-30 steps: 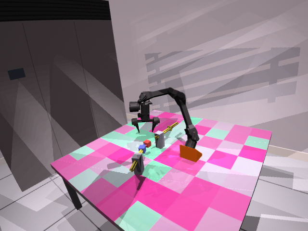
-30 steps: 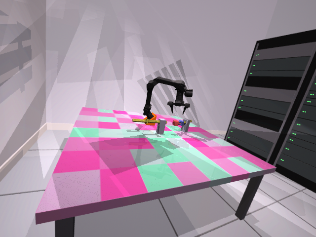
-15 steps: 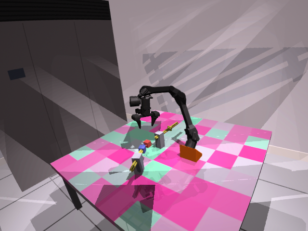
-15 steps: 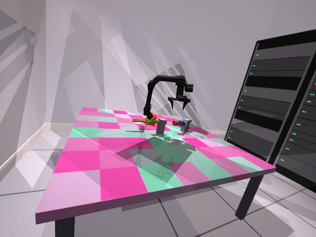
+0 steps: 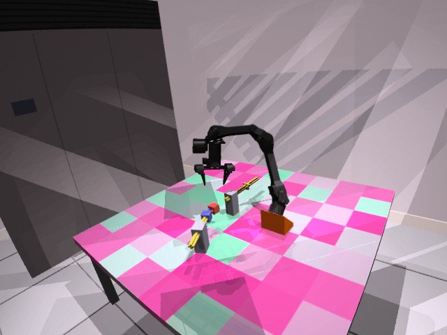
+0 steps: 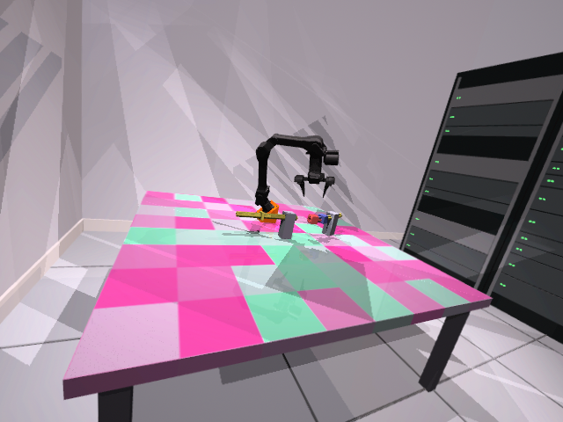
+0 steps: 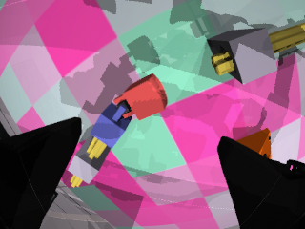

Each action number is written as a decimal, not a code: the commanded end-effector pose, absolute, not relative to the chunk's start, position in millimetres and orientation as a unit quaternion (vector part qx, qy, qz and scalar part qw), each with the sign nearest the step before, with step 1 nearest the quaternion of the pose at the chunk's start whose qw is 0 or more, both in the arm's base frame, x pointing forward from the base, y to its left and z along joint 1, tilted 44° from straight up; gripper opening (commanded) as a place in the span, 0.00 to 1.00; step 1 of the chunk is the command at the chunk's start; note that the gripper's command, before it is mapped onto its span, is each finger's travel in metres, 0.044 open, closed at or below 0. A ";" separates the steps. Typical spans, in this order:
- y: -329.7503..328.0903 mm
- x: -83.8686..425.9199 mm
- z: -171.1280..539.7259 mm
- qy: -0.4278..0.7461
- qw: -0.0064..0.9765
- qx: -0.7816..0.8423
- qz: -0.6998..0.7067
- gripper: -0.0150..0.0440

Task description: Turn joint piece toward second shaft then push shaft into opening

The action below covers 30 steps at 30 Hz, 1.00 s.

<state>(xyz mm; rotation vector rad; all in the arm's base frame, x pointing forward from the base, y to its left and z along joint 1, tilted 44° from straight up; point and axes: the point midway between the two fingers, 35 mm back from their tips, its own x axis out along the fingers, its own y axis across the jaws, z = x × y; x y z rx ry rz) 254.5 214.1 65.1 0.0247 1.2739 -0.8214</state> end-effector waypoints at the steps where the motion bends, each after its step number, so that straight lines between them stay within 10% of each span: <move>1: 201.3 256.2 69.0 0.567 0.716 0.078 -0.401 1.00; 30: 133.8 256.0 78.3 0.450 0.576 0.428 -0.531 1.00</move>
